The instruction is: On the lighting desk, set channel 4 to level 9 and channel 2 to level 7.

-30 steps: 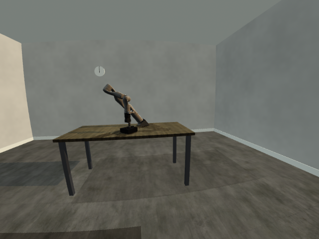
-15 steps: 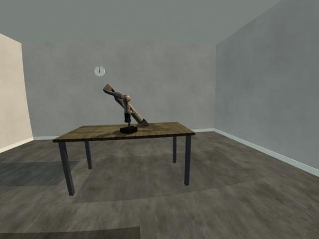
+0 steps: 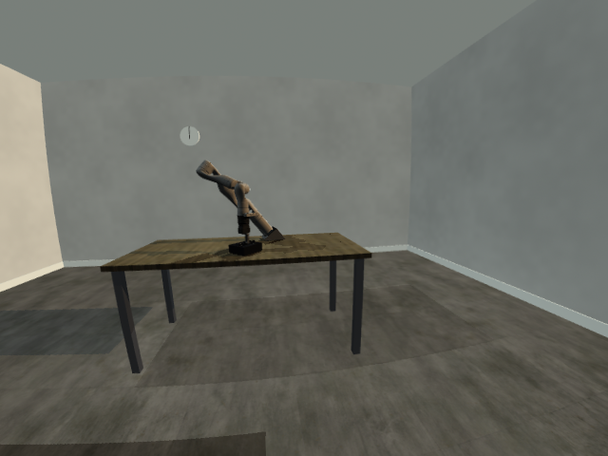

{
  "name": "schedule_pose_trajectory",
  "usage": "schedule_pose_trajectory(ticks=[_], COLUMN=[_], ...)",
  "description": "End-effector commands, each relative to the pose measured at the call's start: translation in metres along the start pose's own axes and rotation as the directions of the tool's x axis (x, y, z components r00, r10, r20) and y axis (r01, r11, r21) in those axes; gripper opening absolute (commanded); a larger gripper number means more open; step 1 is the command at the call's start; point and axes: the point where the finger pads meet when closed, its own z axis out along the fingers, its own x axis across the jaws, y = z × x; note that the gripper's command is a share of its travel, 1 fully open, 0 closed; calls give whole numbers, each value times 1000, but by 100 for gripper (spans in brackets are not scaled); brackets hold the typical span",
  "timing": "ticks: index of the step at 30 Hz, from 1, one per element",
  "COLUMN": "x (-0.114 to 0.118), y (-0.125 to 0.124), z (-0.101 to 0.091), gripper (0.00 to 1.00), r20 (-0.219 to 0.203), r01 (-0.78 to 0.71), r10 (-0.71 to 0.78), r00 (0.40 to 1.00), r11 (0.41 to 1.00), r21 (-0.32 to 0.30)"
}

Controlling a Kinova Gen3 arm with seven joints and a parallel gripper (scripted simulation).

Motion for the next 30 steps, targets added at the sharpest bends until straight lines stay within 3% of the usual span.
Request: schedule_pose_trajectory(ticks=[1, 18, 30], x=[0, 0, 0], y=[-1, -1, -1], z=[-2, -38, -40], gripper=[0, 0, 0], r20=[-1, -1, -1], r01=[0, 0, 0], r10=[0, 0, 0], r00=[1000, 1000, 1000], r11=[1000, 1000, 1000], r21=[2, 2, 2])
